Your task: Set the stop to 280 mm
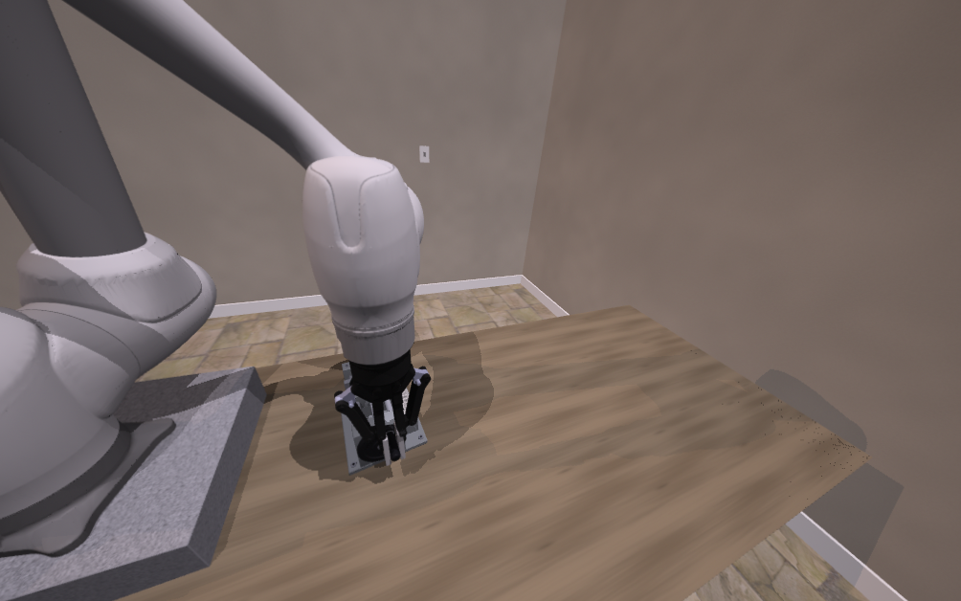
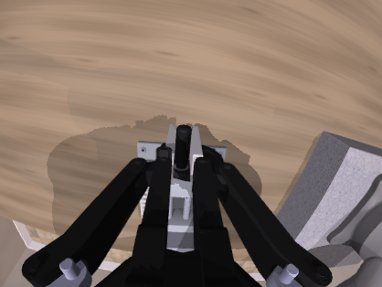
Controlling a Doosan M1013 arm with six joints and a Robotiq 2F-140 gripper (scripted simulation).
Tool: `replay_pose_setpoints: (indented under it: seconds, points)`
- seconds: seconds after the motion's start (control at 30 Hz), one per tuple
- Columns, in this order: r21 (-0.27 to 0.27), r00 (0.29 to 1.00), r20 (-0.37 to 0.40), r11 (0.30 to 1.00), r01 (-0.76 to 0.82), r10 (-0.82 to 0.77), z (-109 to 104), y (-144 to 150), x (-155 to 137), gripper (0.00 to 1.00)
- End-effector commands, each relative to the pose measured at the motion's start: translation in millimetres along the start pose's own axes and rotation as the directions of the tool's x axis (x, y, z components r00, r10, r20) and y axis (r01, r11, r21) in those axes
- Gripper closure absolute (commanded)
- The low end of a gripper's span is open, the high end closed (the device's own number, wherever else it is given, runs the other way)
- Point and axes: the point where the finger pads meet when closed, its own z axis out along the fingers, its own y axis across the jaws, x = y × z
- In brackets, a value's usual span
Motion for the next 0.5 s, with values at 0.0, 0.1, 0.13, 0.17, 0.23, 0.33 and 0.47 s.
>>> replay_pose_setpoints:
  seconds: [0.0,0.1,0.13,0.17,0.23,0.33,0.47]
  points:
    - [-0.001,1.0,0.0,1.0,0.0,0.0,-1,3,0,0.96]
    - [-0.001,1.0,0.0,1.0,0.0,0.0,-2,5,0,0.96]
    - [-0.001,1.0,0.0,1.0,0.0,0.0,-2,6,0,0.96]
    - [-0.001,1.0,0.0,1.0,0.0,0.0,-2,7,0,0.96]
    - [-0.001,1.0,0.0,1.0,0.0,0.0,-3,8,0,0.96]
    - [-0.001,1.0,0.0,1.0,0.0,0.0,-3,9,0,0.96]
    - [-0.001,1.0,0.0,1.0,0.0,0.0,-3,14,0,0.96]
